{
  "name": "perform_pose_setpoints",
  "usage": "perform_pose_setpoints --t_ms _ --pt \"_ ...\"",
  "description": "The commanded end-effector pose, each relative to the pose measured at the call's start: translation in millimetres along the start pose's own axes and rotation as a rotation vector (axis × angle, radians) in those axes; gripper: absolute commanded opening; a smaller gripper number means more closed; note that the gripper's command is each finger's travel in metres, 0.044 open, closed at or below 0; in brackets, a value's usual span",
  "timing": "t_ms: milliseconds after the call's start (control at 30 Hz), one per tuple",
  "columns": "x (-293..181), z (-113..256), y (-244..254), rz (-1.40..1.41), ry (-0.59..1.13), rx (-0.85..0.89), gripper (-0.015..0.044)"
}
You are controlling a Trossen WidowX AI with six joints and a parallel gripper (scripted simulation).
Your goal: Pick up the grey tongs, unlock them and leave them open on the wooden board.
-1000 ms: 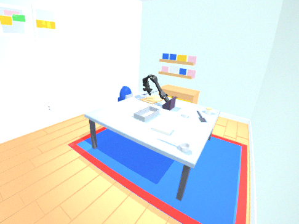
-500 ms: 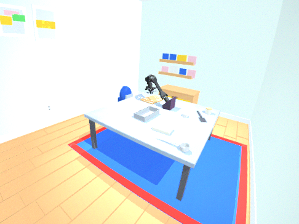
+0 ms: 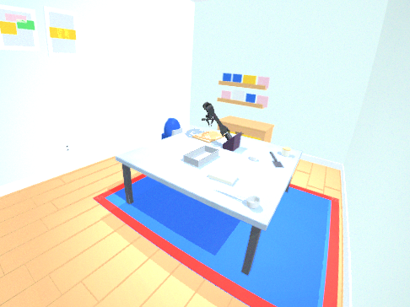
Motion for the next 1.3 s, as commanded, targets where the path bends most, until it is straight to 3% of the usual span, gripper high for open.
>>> perform_pose_setpoints --t_ms 0,533,867,1267 --pt "3 9 -12 -0.161 -0.038 0.028 -0.015" --pt "3 40 -58 -0.721 -0.168 0.158 -0.015" --pt "3 41 -60 -0.744 -0.173 0.165 -0.015" --pt "-7 21 -41 -0.714 -0.212 -0.077 -0.015"
Point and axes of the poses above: the point midway between the two fingers, 35 mm back from their tips, its own z axis back along the fingers, its own y axis across the jaws, x = y × z, the point moved 9 cm from there along z, back along the fingers
